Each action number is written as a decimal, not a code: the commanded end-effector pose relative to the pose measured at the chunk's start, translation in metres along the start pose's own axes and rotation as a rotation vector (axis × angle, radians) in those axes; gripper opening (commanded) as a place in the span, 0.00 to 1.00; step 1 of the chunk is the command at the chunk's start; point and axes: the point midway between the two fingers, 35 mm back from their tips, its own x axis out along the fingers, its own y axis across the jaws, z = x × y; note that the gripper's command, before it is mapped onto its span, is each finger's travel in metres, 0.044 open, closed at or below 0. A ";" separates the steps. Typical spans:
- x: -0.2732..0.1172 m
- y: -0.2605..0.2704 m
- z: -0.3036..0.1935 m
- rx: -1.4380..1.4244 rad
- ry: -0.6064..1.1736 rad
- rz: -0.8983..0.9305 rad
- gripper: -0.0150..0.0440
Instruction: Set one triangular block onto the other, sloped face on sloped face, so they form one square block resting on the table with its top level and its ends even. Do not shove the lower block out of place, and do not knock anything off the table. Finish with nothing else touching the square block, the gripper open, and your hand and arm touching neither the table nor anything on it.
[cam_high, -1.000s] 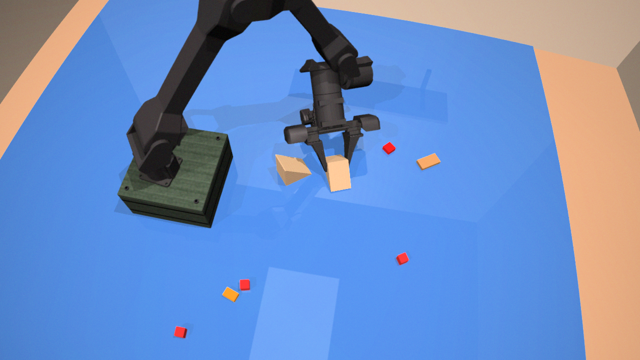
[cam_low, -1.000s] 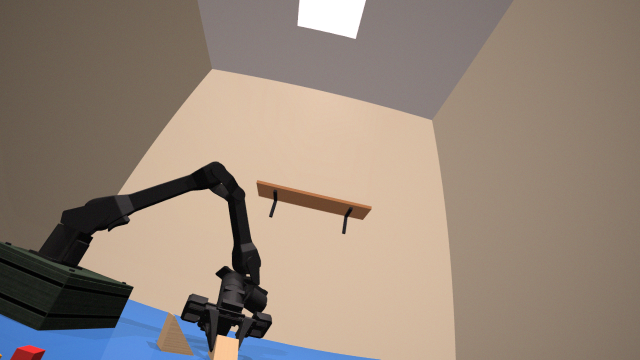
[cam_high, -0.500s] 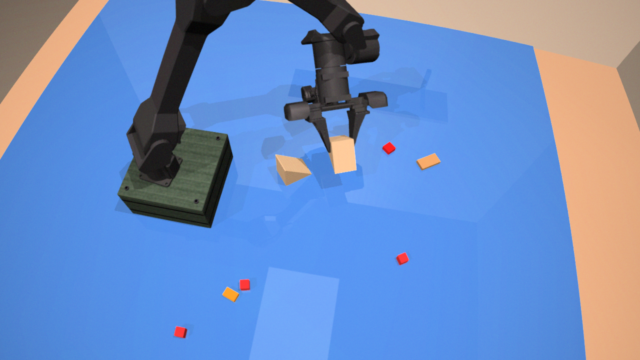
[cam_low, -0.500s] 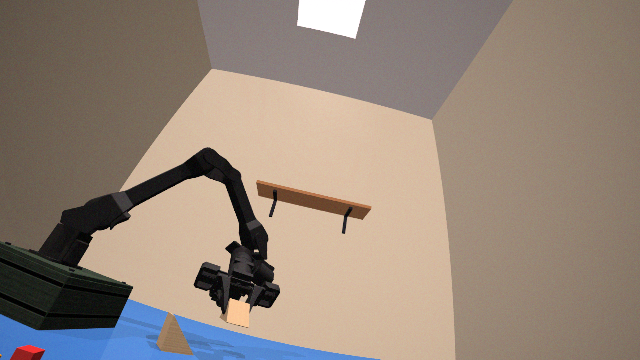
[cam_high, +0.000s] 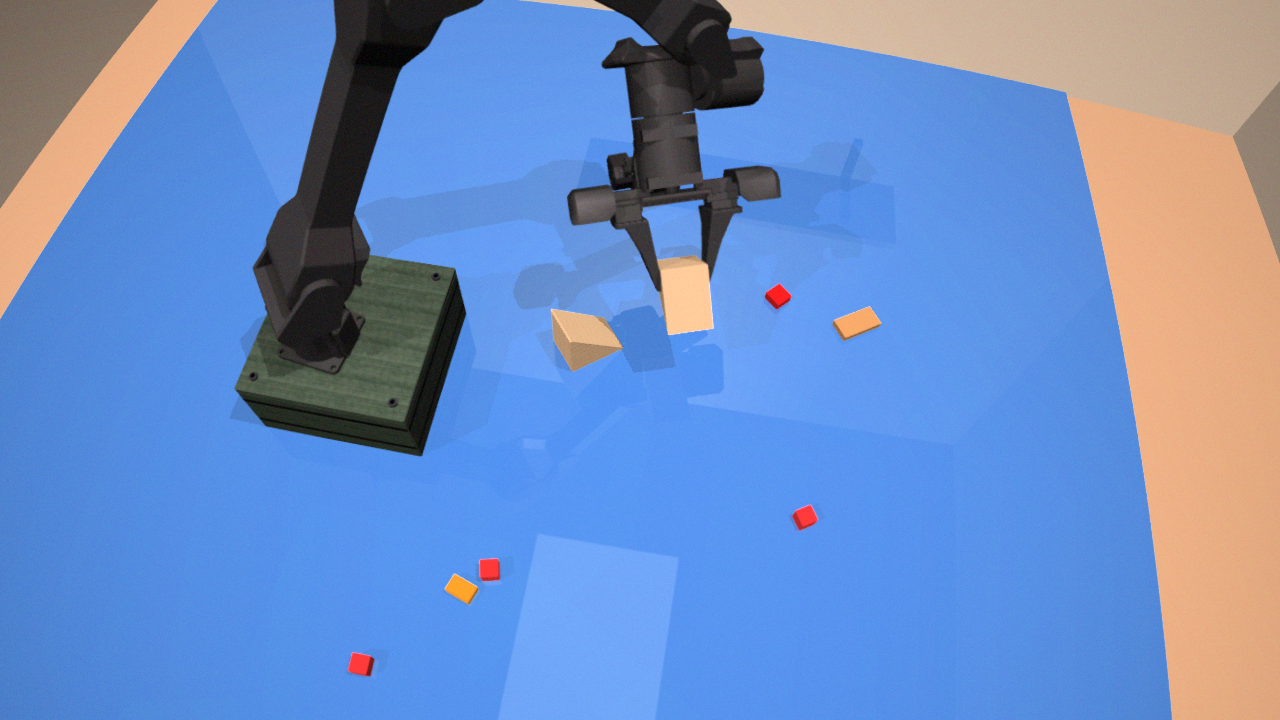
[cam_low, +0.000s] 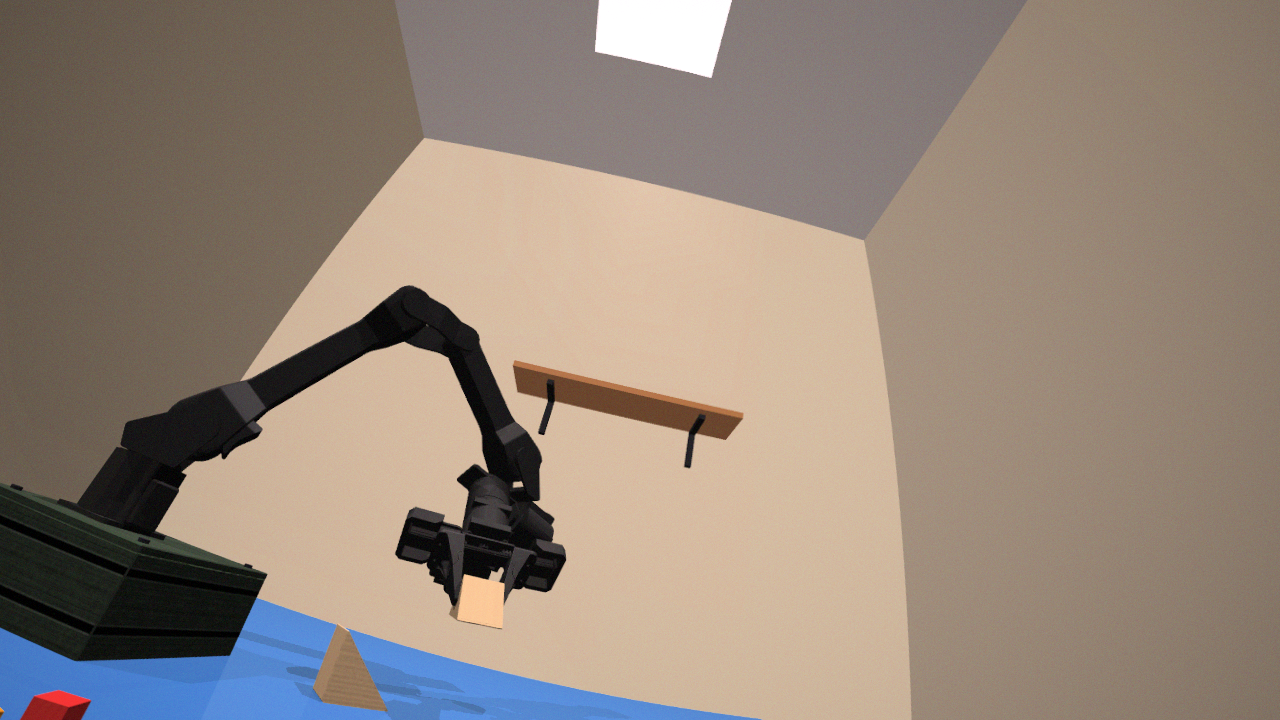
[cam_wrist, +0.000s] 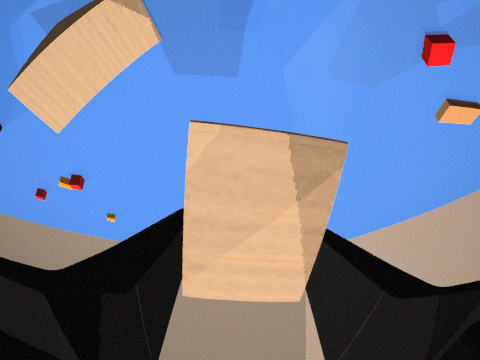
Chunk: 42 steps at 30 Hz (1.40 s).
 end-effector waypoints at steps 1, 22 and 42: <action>0.001 0.001 -0.001 0.105 -0.019 0.011 0.25; 0.008 0.003 -0.004 0.823 -0.107 0.120 0.25; 0.012 0.005 -0.006 1.501 -0.134 0.280 0.25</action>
